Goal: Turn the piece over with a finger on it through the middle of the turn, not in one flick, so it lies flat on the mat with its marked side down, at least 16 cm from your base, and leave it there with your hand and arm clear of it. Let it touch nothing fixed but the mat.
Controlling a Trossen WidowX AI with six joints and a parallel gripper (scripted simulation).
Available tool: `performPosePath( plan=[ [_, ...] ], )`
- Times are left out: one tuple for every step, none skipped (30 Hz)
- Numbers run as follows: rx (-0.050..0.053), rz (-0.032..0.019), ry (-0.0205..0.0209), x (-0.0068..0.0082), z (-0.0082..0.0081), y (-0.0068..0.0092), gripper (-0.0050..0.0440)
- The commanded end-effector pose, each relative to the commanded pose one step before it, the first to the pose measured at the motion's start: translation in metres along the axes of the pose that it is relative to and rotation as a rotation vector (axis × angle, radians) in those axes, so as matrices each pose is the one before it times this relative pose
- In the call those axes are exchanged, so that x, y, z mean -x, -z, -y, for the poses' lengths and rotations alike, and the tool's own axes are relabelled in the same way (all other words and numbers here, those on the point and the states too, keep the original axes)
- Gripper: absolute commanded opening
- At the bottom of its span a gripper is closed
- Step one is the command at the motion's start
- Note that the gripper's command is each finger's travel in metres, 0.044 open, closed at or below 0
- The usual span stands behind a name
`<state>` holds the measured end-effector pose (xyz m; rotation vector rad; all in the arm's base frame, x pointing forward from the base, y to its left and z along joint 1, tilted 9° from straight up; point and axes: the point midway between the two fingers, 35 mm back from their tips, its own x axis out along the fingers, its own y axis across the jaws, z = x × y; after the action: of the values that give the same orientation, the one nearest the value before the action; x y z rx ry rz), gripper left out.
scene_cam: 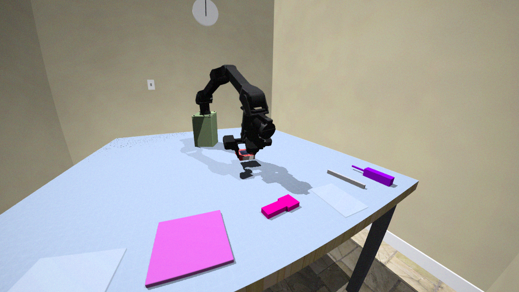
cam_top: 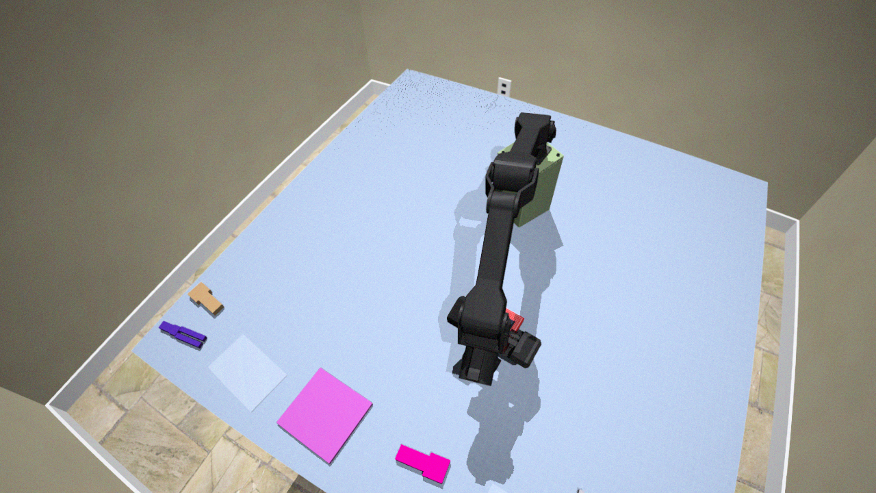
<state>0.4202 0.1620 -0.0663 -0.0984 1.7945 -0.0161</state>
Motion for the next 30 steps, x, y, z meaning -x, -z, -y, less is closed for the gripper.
performPosePath(
  plan=[
    [0.1241,0.0191,0.03783,0.02973,-0.00663,0.0083,0.0],
    [0.0418,0.00022,0.01517,0.00819,-0.00125,0.00321,0.0],
    [0.0417,0.00022,0.01517,0.0082,-0.00127,0.00317,0.0],
    [0.0418,0.00025,0.01518,0.00822,-0.00127,0.00314,0.0],
    [0.0418,0.00022,0.01514,0.00823,-0.00128,0.0031,0.0],
    [0.0418,0.00022,0.01517,0.00824,-0.00128,0.00306,0.0],
    [0.0,0.0,0.0,0.0,0.0,0.0,0.0],
    [0.0,0.0,0.0,0.0,0.0,0.0,0.0],
    [0.0,0.0,0.0,0.0,0.0,0.0,0.0],
    [0.0,0.0,0.0,0.0,0.0,0.0,0.0],
    [0.0,0.0,0.0,0.0,0.0,0.0,0.0],
    [0.0,0.0,0.0,0.0,0.0,0.0,0.0],
    [0.0,0.0,0.0,0.0,0.0,0.0,0.0],
    [0.0,0.0,0.0,0.0,0.0,0.0,0.0],
    [-0.0053,0.01422,-0.00606,-0.00318,-0.00494,-0.00228,0.0],
    [0.0001,0.01335,0.0,0.00043,0.00004,-0.00079,0.0],
    [0.0001,0.01332,0.0,0.00042,0.00003,-0.0008,0.0],
    [0.0001,0.01335,0.0,0.0004,0.00004,-0.0008,0.0],
    [0.0001,0.01332,0.00003,0.00039,0.00004,-0.00081,0.0],
    [0.0001,0.01332,0.0,0.00037,0.00004,-0.00081,0.0],
    [0.0001,0.01335,0.0,0.00036,0.00003,-0.00082,0.0],
    [0.0001,0.01332,0.0,0.00034,0.00004,-0.00082,0.0],
    [0.0001,0.01335,0.0,0.00032,0.00004,-0.00082,0.0],
    [0.0001,0.01332,0.0,0.00031,0.00004,-0.00084,0.0],
    [0.0001,0.01332,0.0,0.00029,0.00004,-0.00083,0.0],
    [0.0001,0.01335,0.0,0.00027,0.00003,-0.00084,0.0],
    [0.0001,0.01332,0.0,0.00027,0.00004,-0.00084,0.0],
    [0.0001,0.01335,0.0,0.00024,0.00004,-0.00085,0.0],
    [0.0001,0.01332,0.00003,0.00023,0.00004,-0.00085,0.0],
    [0.0,0.0,0.0,0.0,0.0,0.0,0.0]
  ],
)
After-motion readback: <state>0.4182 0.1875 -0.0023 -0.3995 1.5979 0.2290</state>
